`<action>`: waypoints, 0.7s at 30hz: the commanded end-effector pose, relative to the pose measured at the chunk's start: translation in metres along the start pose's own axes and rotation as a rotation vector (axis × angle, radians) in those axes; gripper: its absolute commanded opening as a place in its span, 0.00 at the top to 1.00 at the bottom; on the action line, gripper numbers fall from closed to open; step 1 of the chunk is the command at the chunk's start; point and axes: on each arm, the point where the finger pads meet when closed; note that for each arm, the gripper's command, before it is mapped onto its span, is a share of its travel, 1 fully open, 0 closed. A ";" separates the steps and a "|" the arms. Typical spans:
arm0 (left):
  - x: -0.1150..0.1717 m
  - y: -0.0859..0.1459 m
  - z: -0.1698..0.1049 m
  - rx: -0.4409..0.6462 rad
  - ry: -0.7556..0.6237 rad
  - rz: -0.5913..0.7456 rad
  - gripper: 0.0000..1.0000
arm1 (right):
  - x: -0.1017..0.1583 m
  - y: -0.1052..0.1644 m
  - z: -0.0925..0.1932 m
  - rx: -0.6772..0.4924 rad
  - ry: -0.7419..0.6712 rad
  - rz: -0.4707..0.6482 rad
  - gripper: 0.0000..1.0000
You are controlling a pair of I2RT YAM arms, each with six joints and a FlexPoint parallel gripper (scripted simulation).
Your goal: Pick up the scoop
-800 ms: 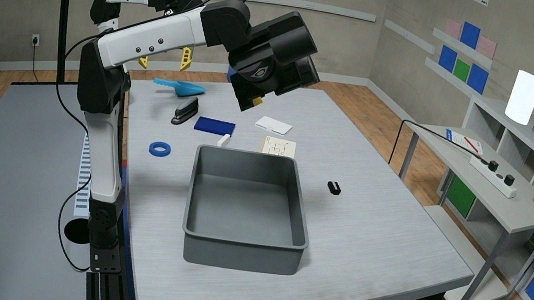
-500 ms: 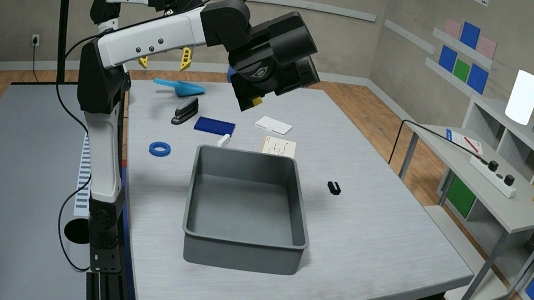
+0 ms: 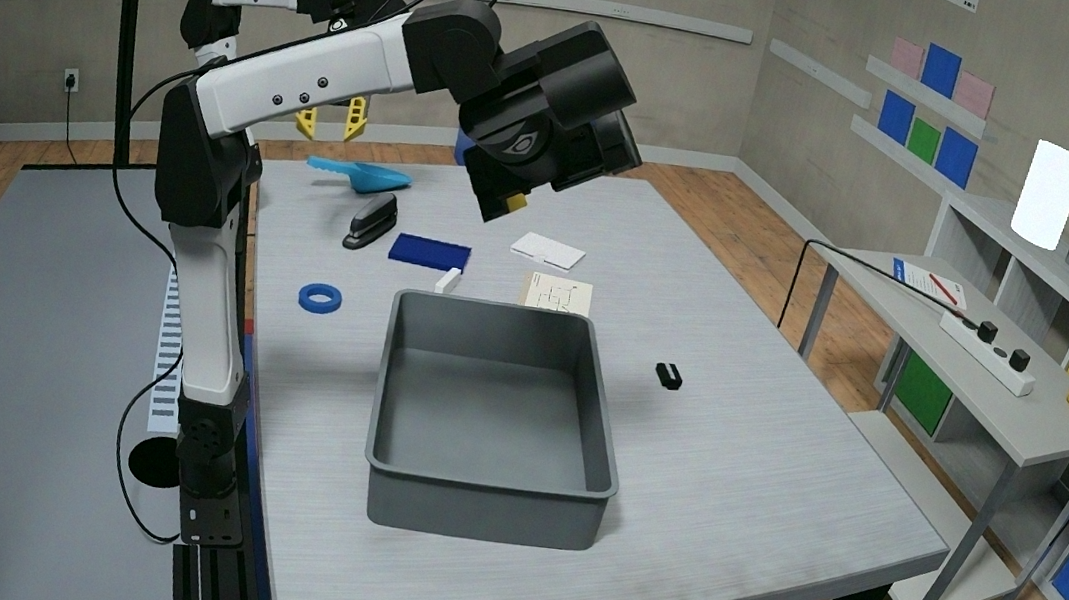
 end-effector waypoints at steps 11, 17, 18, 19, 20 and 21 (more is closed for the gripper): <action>0.109 0.025 0.024 -0.161 0.350 0.412 0.58 | -0.038 -0.084 0.004 0.010 -0.096 0.007 0.00; 0.179 0.063 0.035 -0.299 0.579 0.649 0.58 | -0.085 -0.150 0.050 -0.054 -0.154 -0.032 0.00; 0.189 0.070 0.036 -0.322 0.613 0.686 0.58 | -0.093 -0.159 0.059 -0.063 -0.165 -0.039 0.00; 0.200 0.077 0.036 -0.346 0.647 0.723 0.58 | -0.102 -0.167 0.069 -0.070 -0.175 -0.049 0.00; 0.210 0.085 0.036 -0.370 0.682 0.762 0.58 | -0.111 -0.175 0.079 -0.078 -0.188 -0.059 0.00; 0.221 0.093 0.036 -0.394 0.718 0.800 0.58 | -0.119 -0.184 0.090 -0.087 -0.200 -0.069 0.00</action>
Point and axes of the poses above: on each arm, the point where the finger pads meet when closed, its own y axis back along the fingers, its own z axis across the jaws, x = y × z, and after that the axes turned 12 degrees about -y, right-handed
